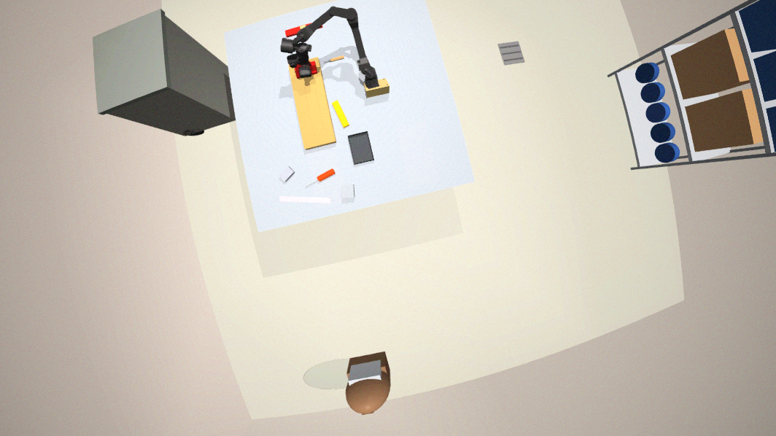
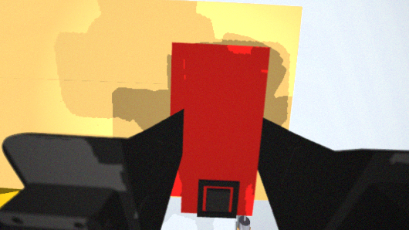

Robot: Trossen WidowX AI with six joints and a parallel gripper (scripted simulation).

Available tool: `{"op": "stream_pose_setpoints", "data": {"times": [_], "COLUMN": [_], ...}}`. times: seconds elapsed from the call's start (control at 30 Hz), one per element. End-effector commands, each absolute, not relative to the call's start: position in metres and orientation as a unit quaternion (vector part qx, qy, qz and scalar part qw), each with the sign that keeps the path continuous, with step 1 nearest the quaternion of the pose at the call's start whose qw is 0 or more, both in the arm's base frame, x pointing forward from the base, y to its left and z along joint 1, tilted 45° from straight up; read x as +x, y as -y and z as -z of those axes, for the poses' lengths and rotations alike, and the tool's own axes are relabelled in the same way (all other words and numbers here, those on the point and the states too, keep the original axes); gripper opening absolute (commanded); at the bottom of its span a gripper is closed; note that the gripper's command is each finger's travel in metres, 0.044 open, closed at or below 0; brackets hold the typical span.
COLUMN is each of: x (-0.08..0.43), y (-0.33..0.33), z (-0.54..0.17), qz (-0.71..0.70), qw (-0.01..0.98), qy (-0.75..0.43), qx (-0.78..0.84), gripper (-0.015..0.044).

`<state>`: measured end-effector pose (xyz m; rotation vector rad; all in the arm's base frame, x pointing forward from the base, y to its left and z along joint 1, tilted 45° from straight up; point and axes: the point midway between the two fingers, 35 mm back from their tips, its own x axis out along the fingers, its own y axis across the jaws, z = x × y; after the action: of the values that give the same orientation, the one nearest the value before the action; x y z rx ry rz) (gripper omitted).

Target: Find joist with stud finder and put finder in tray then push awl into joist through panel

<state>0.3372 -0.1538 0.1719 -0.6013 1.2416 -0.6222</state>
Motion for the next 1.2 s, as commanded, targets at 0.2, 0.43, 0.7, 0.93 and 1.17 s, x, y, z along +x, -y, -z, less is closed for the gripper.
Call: {"op": "stream_pose_setpoints", "data": {"times": [0.2, 0.43, 0.7, 0.93, 1.17], "x": [0.340, 0.341, 0.343, 0.344, 0.346], "y": [0.138, 0.127, 0.116, 0.106, 0.095], "z": [-0.154, -0.144, -0.132, -0.121, -0.111], "qz": [0.279, 0.279, 0.279, 0.278, 0.278], "qw": [0.728, 0.728, 0.728, 0.728, 0.728], "qy": [-0.564, -0.565, -0.565, -0.565, -0.565], "qx": [-0.272, -0.272, -0.272, -0.271, -0.271], "gripper": [0.0000, 0.0000, 0.0000, 0.0000, 0.0000]}}
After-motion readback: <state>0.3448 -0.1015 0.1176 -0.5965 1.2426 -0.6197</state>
